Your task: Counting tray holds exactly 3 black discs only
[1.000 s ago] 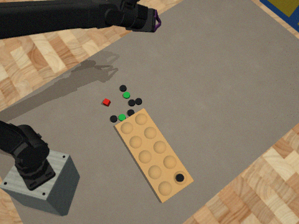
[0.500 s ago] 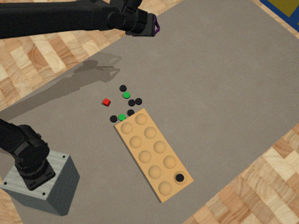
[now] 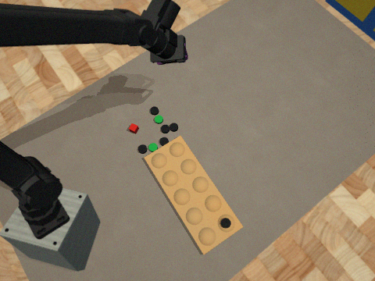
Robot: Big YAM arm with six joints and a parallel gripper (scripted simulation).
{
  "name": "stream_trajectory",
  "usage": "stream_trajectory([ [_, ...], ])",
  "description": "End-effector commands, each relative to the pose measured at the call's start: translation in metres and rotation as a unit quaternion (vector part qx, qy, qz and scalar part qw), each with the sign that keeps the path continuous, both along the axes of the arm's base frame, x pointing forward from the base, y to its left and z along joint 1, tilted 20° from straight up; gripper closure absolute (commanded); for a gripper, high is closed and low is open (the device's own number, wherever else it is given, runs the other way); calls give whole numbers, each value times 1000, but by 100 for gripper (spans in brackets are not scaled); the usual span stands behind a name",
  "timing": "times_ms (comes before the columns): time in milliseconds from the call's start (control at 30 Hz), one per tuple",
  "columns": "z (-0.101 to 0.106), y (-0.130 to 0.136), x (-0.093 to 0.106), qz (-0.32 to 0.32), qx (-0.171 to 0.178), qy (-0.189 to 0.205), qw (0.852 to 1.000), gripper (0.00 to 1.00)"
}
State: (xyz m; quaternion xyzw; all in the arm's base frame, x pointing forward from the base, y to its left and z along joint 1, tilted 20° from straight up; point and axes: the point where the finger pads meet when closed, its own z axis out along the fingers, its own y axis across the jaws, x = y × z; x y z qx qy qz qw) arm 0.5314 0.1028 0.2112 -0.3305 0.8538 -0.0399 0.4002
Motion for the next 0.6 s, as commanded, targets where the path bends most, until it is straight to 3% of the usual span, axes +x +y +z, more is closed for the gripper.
stream_trajectory([
  [0,-19,11,-7,37,-31,19,999,55],
  [67,-15,11,-7,37,-31,15,999,55],
  [100,10,4,-2,29,-26,-12,999,55],
  [133,14,-1,1,24,-26,-17,999,55],
  [300,13,3,1,28,-26,-16,999,55],
  [400,8,8,1,32,-26,-11,999,55],
  [433,-45,21,-17,72,-53,51,995,55],
  [567,-45,20,-17,71,-54,51,995,55],
])
